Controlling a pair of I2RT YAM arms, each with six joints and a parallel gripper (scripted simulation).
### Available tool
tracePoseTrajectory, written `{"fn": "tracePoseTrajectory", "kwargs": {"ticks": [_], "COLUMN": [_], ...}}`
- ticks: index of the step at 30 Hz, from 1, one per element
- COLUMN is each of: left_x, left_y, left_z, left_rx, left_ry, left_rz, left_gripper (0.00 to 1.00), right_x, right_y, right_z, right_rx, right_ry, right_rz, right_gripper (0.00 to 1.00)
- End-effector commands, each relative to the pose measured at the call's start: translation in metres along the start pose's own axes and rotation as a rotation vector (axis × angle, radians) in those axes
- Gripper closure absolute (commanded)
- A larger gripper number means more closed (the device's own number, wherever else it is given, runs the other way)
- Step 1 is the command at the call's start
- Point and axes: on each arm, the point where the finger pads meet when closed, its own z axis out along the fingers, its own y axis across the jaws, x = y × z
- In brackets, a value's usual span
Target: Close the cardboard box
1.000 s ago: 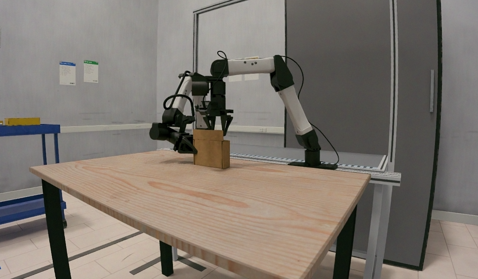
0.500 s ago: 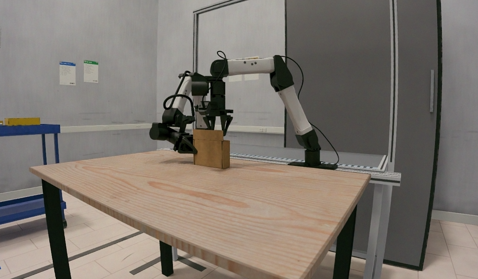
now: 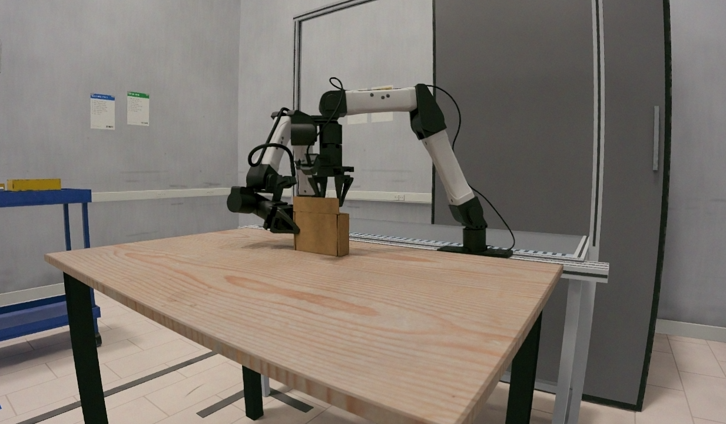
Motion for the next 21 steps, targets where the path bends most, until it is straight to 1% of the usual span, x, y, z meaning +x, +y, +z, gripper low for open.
{"fn": "tracePoseTrajectory", "kwargs": {"ticks": [1,3,4,20,21], "left_x": [-0.0033,-0.0038,-0.0013,-0.0014,-0.0054], "left_y": [-0.0042,-0.0045,-0.0016,-0.0016,-0.0064], "left_z": [0.0,-0.0006,-0.0053,-0.0053,0.0006], "left_rx": [0.01,0.011,0.016,0.016,0.009], "left_ry": [-0.007,-0.008,-0.011,-0.011,-0.007], "left_rz": [0.02,0.02,0.014,0.014,0.024], "left_gripper": [0.46,0.46,0.46,0.46,0.46], "right_x": [-0.0021,-0.0021,-0.0021,-0.0021,-0.0021], "right_y": [-0.0005,-0.0005,-0.0005,-0.0005,-0.0005], "right_z": [0.0001,0.0001,0.0001,0.0001,0.0001], "right_rx": [0.002,0.002,0.002,0.002,0.002], "right_ry": [0.001,0.001,0.001,0.001,0.001], "right_rz": [-0.011,-0.011,-0.011,-0.011,-0.011], "right_gripper": [0.55,0.55,0.55,0.55,0.55]}}
